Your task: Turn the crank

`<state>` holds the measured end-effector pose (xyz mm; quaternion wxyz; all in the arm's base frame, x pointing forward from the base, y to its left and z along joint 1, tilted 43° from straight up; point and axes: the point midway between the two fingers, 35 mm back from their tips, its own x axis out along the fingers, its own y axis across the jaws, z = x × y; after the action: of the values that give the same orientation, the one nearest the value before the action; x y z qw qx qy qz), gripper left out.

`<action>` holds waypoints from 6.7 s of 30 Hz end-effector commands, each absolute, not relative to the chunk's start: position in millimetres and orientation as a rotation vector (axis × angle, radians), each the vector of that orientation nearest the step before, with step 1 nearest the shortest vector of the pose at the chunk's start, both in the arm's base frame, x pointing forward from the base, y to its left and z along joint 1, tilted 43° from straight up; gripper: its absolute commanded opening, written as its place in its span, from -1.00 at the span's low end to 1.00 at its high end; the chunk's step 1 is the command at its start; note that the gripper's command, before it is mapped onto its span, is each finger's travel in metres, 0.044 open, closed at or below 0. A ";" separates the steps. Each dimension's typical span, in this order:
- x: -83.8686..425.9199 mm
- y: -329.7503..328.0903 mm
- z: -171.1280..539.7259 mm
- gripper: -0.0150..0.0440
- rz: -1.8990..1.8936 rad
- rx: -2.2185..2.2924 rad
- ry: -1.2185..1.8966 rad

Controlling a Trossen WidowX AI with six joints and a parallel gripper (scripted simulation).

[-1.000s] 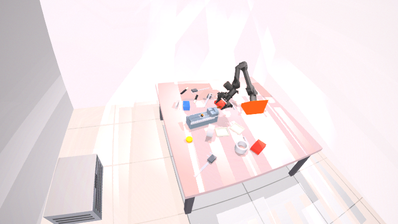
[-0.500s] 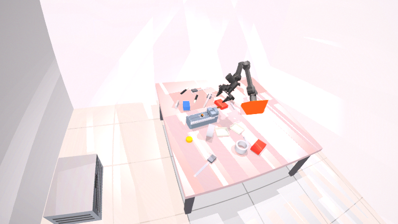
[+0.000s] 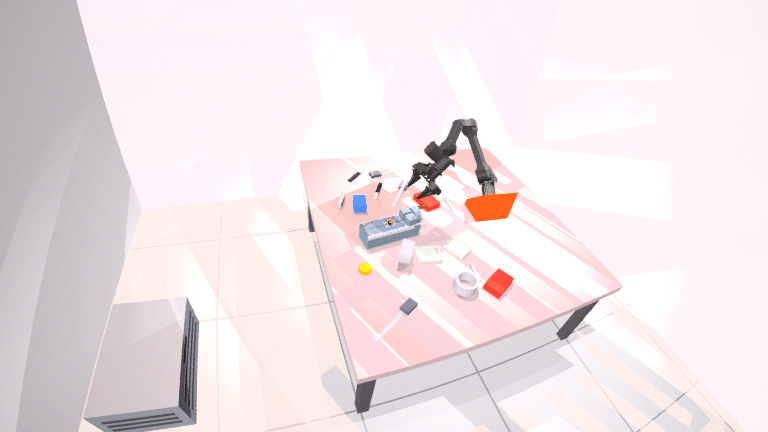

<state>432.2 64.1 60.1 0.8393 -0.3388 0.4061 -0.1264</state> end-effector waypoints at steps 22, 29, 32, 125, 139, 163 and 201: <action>488.0 34.2 -5.1 1.00 -0.372 -0.688 0.864; 487.8 33.2 -6.1 1.00 -0.372 -0.688 0.864; 487.8 33.2 -6.1 1.00 -0.372 -0.688 0.864; 488.2 33.3 -5.0 -0.49 -0.376 -0.686 0.862; 488.2 33.3 -5.0 0.13 -0.376 -0.686 0.862; 488.2 33.3 -5.0 -0.16 -0.376 -0.686 0.862; 488.2 33.5 -5.0 1.00 -0.375 -0.685 0.862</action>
<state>488.2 33.8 -5.1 0.8359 -0.3233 0.4069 -0.1765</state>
